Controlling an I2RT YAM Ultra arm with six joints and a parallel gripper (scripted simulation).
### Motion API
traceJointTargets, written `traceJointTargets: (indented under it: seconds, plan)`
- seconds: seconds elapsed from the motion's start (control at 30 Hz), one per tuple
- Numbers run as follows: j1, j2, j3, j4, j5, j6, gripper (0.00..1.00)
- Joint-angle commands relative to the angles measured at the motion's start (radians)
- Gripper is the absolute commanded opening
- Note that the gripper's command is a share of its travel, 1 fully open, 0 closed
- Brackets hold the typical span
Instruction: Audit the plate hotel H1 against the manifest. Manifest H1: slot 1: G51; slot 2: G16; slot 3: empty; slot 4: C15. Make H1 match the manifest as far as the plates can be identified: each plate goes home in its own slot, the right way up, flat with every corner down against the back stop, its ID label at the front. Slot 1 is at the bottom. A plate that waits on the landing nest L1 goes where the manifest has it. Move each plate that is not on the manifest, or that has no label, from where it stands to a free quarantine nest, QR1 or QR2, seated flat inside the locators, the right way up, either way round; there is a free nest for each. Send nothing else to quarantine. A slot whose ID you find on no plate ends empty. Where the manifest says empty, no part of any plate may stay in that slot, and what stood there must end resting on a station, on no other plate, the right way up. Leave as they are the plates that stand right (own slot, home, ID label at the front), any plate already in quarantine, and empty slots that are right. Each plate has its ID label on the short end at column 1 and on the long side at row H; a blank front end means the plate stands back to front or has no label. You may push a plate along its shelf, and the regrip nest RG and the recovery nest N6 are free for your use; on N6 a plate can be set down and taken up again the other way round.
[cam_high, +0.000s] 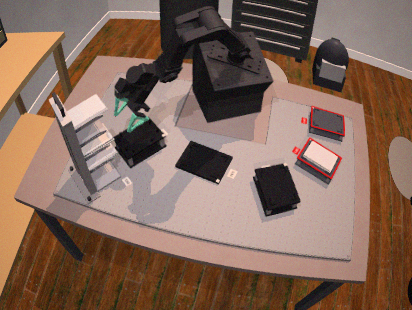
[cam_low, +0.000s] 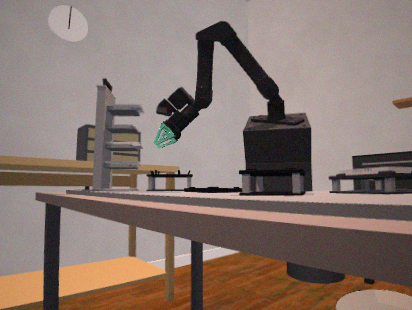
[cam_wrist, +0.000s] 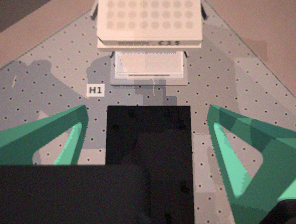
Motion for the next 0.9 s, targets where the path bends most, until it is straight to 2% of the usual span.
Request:
traceJointTargets:
  seconds: [0.0,0.53,0.87]
  plan:
    - [-0.008,-0.014,-0.013,0.02,0.003,-0.002,1.0]
    - [-0.024,-0.038,-0.108,0.084,-0.01,-0.013,1.0]
    - [-0.024,-0.036,-0.11,0.088,-0.01,-0.012,1.0]
